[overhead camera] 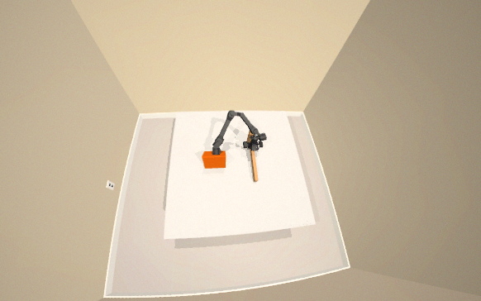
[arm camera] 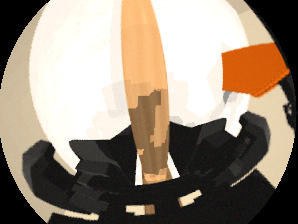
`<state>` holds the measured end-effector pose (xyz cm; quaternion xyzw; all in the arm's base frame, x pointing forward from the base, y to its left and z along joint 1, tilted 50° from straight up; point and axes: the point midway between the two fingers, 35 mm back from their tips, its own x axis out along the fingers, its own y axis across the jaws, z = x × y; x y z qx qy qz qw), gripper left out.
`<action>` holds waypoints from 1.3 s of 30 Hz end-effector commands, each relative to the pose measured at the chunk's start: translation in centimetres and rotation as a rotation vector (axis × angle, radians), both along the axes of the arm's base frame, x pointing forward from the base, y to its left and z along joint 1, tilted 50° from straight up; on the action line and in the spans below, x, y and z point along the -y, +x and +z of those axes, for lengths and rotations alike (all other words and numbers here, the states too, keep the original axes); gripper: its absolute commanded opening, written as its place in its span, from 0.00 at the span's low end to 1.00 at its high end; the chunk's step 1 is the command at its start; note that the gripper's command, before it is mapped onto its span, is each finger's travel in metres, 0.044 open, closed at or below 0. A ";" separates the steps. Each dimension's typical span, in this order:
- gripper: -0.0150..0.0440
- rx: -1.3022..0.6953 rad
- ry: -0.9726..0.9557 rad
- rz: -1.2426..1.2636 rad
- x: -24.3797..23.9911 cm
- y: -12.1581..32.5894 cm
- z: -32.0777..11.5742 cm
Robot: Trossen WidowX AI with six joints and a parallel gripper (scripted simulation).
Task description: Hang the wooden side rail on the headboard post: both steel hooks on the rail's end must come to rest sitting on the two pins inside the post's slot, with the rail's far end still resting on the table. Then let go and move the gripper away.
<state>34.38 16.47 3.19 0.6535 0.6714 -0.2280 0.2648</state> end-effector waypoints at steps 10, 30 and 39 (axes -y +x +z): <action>0.25 0.005 0.009 -0.002 -0.2 0.1 0.0; 0.25 0.005 0.010 -0.002 -0.5 0.1 -0.2; 0.25 0.005 0.010 -0.002 -0.6 0.1 -0.3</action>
